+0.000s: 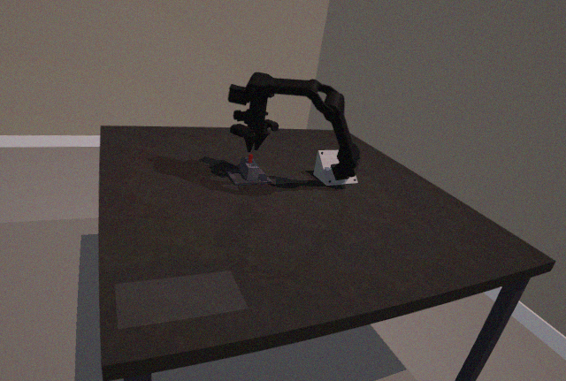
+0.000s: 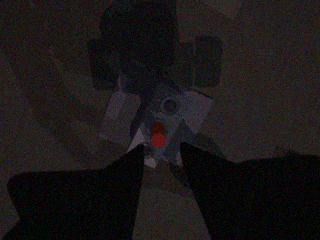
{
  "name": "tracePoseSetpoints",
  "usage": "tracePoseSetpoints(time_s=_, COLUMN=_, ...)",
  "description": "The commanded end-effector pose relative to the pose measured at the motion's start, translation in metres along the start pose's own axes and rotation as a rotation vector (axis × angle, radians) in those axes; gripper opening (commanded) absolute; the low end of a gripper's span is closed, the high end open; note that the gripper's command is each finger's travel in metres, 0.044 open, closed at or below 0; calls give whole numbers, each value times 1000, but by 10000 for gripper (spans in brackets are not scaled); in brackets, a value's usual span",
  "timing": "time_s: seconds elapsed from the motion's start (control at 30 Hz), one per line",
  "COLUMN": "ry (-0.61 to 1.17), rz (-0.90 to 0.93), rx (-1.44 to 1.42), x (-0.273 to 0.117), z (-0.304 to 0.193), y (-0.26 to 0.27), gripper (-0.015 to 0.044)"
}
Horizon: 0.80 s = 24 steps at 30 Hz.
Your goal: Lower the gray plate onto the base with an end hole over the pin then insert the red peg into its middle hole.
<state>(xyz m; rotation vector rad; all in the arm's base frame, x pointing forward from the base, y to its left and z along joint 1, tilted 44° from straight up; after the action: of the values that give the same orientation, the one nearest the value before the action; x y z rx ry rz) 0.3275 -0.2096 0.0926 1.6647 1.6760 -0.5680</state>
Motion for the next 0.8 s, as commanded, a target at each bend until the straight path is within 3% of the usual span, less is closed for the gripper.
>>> tracePoseSetpoints(time_s=0.0, ry=-4, rz=2, rx=-6, x=-4, z=0, y=0, gripper=150)
tracePoseSetpoints(time_s=0.77, ry=-5, rz=1, rx=-6, x=-18, z=-4, y=-6, gripper=150)
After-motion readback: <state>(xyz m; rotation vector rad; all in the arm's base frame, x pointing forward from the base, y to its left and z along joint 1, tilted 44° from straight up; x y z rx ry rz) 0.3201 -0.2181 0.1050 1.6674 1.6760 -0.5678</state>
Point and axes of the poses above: the point midway between the two fingers, 35 mm back from their tips, its own x axis out along the fingers, its own y axis across the jaws, z = x × y, the point moved 9 cm from there along -x, back along the fingers, and after that the axes turned 12 degrees about x, right-handed, at the moved point
